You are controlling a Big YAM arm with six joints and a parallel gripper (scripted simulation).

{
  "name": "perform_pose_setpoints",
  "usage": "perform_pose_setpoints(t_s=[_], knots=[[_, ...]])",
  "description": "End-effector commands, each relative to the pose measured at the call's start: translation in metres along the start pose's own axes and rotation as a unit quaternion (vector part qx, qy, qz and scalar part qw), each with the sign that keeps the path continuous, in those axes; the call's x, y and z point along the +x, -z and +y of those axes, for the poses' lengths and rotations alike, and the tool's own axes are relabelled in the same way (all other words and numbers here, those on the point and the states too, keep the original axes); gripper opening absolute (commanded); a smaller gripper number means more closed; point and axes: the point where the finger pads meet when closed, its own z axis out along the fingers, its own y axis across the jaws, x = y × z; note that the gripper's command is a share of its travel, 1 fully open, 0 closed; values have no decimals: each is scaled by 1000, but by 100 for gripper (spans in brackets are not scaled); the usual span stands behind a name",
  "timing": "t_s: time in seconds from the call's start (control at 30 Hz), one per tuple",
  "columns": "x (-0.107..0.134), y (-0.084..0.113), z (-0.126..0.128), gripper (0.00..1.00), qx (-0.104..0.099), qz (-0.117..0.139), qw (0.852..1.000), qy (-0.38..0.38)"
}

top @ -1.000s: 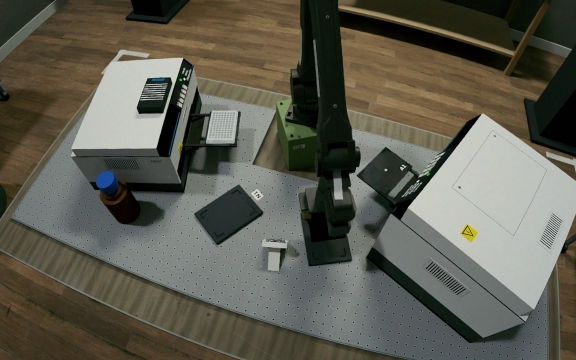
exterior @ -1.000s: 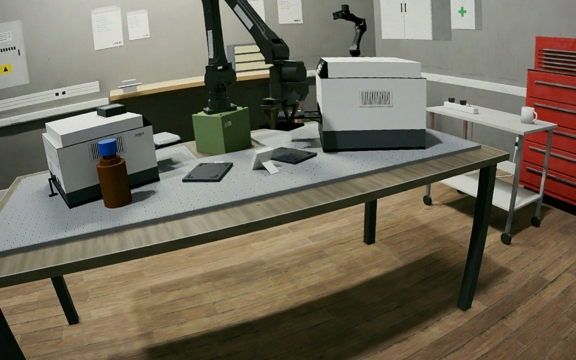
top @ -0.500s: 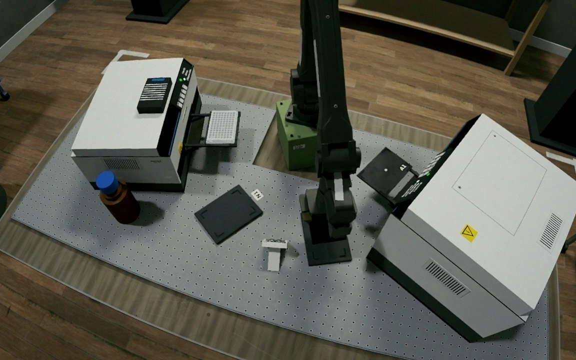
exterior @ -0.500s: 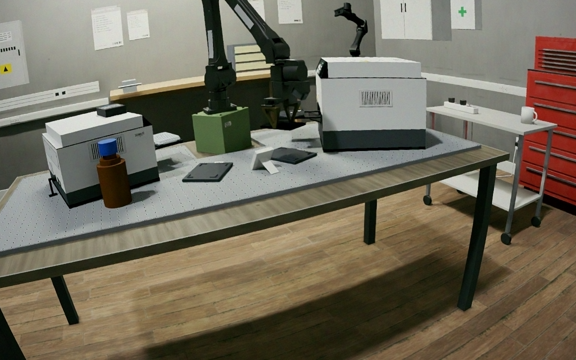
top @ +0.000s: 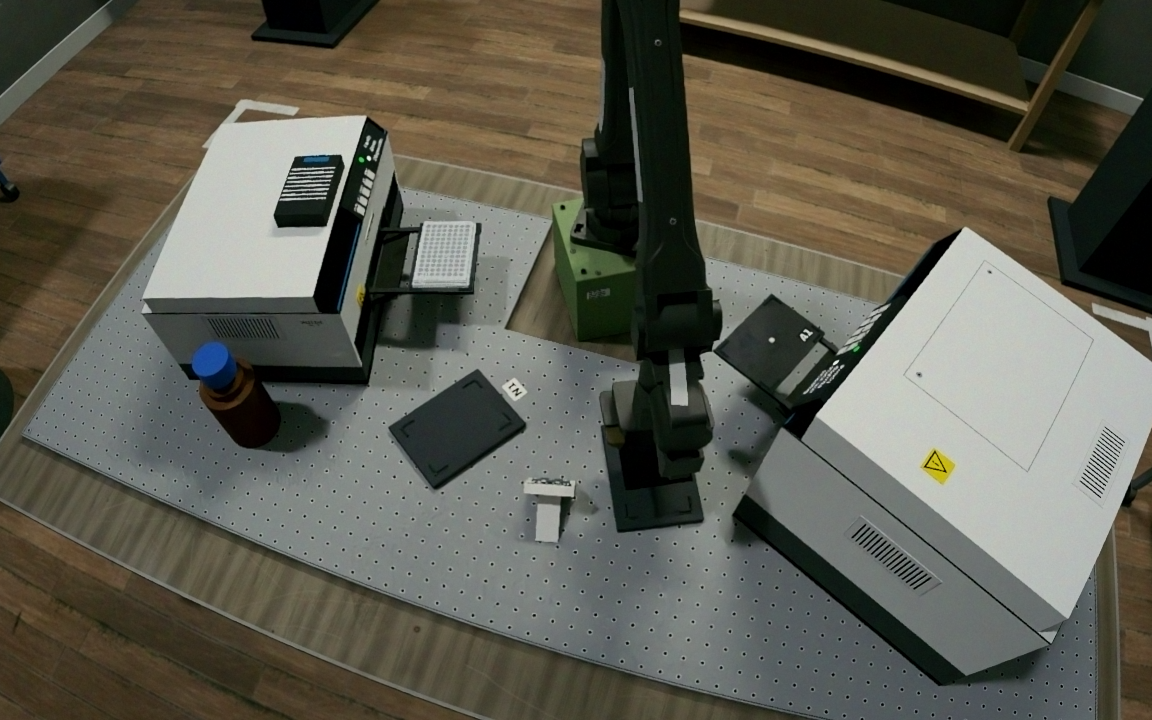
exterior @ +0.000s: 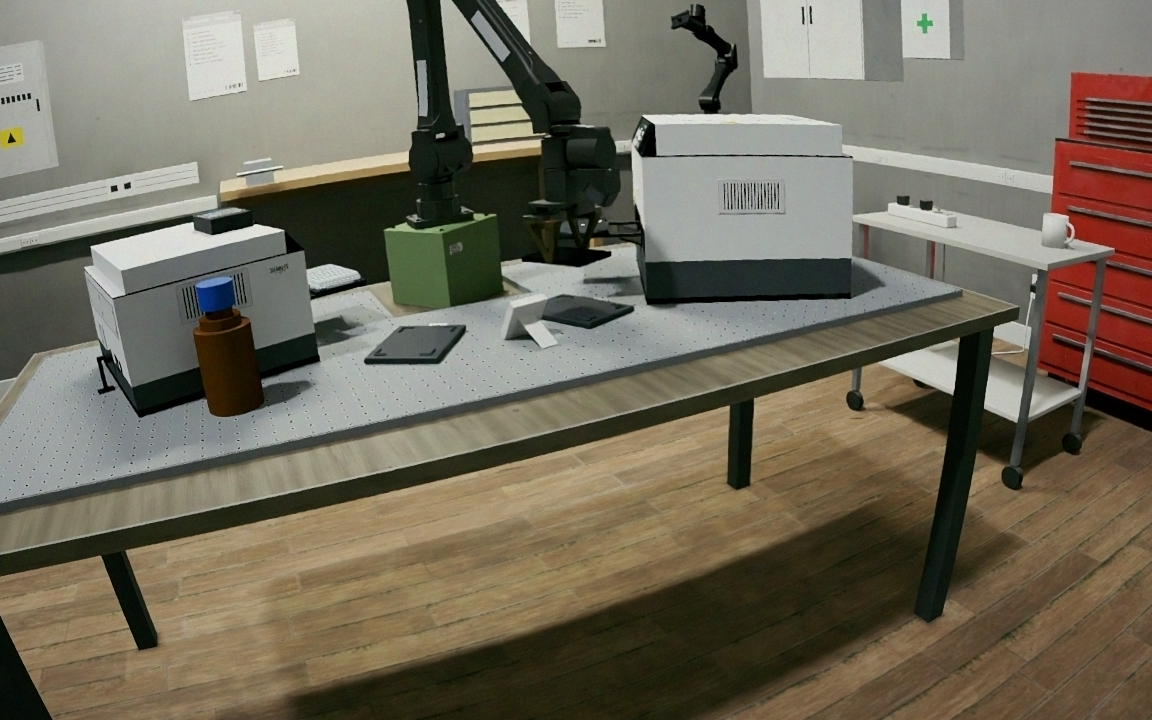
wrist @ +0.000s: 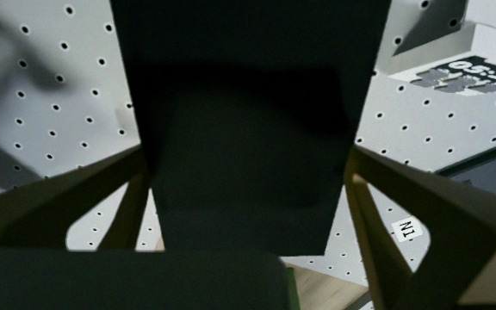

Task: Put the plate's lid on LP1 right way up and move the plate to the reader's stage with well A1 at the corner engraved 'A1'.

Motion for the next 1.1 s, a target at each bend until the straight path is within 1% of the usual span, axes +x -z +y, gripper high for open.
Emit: perform_pose_setpoints(t_s=[0.0,0.07,0.13,0.27,0.47,0.57,0.7,0.87,1.07], knots=[[-5,-5,4,85,-1,-3,1000,10],[-5,-5,4,85,-1,-3,1000,10],[-10,-3,1,85,0,-9,1000,5],[-18,6,-4,85,0,-18,1000,-1],[-21,7,-4,85,0,-19,1000,-2],[-23,8,0,85,-1,-21,1000,4],[-24,8,3,85,-1,-21,1000,8],[-27,3,5,85,-1,-23,1000,10],[-27,0,-1,85,-1,-22,1000,1]])
